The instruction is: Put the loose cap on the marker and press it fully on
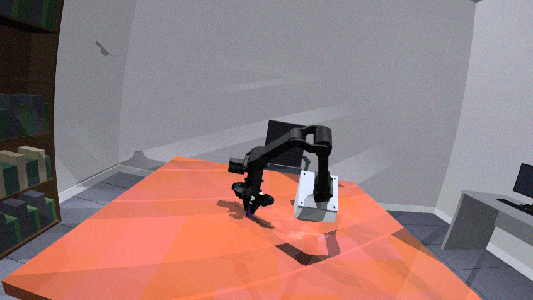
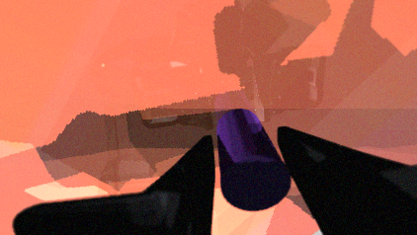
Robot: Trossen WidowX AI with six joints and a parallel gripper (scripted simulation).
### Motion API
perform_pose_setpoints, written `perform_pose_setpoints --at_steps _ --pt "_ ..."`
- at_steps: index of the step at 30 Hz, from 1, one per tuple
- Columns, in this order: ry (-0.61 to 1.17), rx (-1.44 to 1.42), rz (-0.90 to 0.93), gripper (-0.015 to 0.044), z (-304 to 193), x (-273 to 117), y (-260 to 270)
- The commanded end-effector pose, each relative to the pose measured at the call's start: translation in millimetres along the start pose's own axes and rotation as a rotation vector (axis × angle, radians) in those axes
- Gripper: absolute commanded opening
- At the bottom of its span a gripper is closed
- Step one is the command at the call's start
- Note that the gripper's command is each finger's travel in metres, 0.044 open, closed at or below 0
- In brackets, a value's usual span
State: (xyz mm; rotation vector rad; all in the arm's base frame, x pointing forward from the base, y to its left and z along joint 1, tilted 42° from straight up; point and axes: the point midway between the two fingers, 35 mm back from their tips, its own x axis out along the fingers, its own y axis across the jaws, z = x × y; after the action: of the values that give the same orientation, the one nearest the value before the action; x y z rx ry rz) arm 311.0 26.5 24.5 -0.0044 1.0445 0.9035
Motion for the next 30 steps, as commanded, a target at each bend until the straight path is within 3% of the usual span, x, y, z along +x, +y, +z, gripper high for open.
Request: perform_pose_setpoints --at_steps 1,8,11,30 --pt "-0.002 0.006 0.006 0.0118 -0.9 1.4 1.3" --pt "-0.002 0.006 0.006 0.0071 -0.9 1.4 0.2" --pt "-0.002 0.006 0.005 0.0 -0.8 -2.5 -0.3" --pt "0.0 0.006 0.004 0.0 -1.0 -55.0 -1.0"
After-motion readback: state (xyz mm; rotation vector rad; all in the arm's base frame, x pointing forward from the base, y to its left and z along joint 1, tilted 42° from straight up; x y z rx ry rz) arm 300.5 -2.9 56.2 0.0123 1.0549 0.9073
